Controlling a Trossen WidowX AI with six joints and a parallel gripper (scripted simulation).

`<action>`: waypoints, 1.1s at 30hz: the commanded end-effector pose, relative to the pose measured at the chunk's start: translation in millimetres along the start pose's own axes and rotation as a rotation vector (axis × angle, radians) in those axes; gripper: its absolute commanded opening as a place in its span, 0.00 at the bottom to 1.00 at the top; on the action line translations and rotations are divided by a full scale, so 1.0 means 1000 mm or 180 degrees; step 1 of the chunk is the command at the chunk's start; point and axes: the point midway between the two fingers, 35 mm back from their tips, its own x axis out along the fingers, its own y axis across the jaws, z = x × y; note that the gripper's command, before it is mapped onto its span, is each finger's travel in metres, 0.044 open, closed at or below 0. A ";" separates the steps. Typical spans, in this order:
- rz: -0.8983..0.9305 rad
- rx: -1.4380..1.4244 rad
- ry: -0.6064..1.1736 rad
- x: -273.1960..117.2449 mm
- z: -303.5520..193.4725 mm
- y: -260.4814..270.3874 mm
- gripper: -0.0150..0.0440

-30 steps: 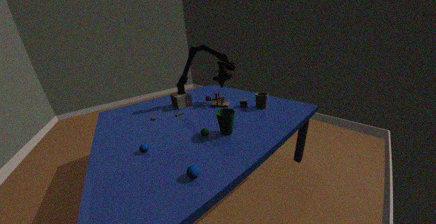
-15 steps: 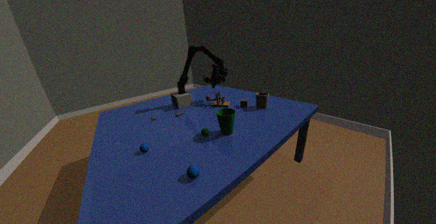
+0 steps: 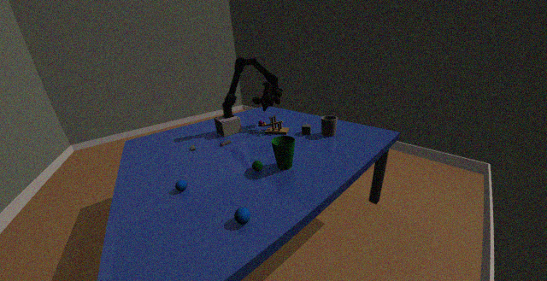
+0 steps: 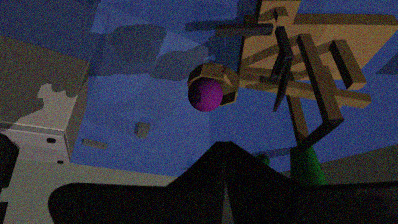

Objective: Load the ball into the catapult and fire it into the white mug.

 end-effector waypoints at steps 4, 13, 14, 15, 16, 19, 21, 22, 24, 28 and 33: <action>-0.0005 -0.0024 0.0018 0.008 0.008 -0.001 0.25; -0.0005 -0.0023 0.0018 0.019 0.019 -0.001 0.25; -0.0005 -0.0023 0.0018 0.020 0.020 -0.002 0.25; -0.0005 -0.0023 0.0018 0.021 0.021 -0.002 0.25; -0.0005 -0.0023 0.0018 0.022 0.022 -0.002 0.25; -0.0005 -0.0023 0.0018 0.026 0.026 -0.002 0.25; -0.0005 -0.0023 0.0018 0.028 0.028 -0.002 0.25; -0.0005 -0.0023 0.0018 0.029 0.029 -0.002 0.25; -0.0005 -0.0023 0.0018 0.032 0.032 -0.002 0.25; -0.0005 -0.0024 0.0018 0.036 0.036 -0.002 0.25; -0.0005 -0.0024 0.0019 0.043 0.042 -0.001 0.25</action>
